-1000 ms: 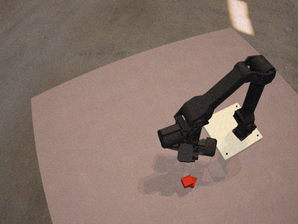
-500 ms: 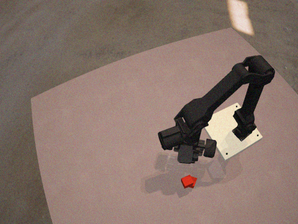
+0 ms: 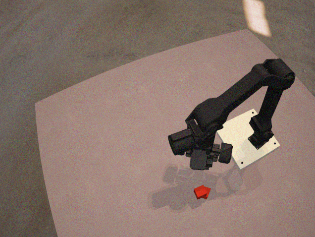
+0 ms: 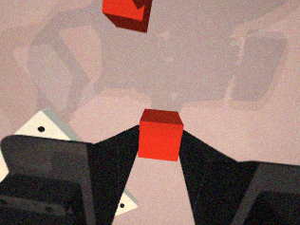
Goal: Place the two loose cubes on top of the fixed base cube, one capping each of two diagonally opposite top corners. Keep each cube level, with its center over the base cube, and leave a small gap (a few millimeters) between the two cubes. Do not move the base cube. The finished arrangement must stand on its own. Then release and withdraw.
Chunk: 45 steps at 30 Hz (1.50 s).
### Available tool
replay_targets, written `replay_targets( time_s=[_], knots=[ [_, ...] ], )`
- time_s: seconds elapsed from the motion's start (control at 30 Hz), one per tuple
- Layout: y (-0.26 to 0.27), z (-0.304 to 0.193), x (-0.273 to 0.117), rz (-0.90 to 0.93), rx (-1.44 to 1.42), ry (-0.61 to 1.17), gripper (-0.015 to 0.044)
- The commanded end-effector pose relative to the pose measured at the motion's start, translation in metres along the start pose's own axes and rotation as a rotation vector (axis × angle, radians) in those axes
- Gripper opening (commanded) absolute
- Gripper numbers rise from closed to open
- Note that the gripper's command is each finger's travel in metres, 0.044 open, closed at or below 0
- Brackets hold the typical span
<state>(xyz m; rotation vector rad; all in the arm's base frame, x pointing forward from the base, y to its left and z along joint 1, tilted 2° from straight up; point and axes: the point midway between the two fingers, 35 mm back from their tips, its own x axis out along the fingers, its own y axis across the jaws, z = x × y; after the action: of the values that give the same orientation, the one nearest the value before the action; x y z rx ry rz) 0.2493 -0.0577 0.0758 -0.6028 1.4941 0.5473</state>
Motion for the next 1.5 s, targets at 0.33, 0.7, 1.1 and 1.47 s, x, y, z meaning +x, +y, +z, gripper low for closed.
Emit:
replay_targets(
  time_s=[0.33, 0.7, 1.1, 1.47],
  knots=[
    [-0.002, 0.001, -0.048, -0.011, 0.001, -0.006, 0.0105],
    [0.002, -0.002, -0.079, -0.011, 0.001, -0.005, 0.0105],
    [0.01, 0.022, -0.076, -0.009, 0.229, -0.008, 0.0105],
    [0.023, 0.051, -0.073, -0.007, 0.494, -0.01, 0.0105]
  ],
)
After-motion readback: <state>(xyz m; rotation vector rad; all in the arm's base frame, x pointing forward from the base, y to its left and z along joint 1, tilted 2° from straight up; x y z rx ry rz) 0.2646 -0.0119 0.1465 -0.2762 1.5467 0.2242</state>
